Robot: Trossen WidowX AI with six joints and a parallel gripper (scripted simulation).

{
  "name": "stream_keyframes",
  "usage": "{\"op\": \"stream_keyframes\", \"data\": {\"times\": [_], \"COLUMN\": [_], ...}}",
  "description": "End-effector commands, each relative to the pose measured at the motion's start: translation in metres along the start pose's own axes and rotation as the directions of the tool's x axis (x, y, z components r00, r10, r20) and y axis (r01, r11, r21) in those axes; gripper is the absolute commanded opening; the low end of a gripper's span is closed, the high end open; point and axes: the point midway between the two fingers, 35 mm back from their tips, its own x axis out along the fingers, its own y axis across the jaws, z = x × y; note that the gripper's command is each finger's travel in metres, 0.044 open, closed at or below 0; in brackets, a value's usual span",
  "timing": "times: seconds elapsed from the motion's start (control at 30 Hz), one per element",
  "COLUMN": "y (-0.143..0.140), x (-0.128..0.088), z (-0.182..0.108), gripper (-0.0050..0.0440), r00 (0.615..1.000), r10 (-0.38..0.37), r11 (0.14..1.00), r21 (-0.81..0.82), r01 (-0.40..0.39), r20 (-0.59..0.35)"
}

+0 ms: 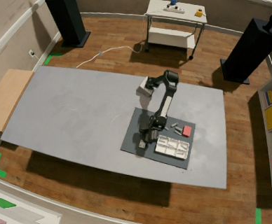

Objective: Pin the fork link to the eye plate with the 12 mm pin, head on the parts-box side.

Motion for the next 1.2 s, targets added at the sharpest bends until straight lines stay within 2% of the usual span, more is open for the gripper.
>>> {"op": "stream_keyframes", "data": {"times": [0.0, 1.17], "y": [0.0026, 0.0056], "x": [-0.0033, -0.0053], "z": [0.0076, 0.0049], "gripper": [-0.005, -0.005], "r00": [1.0, 0.999], "r10": [0.013, 0.021], "r11": [1.0, 1.0], "r21": [0.012, 0.011], "r01": [-0.013, -0.021], "r20": [0.026, 0.03]}}
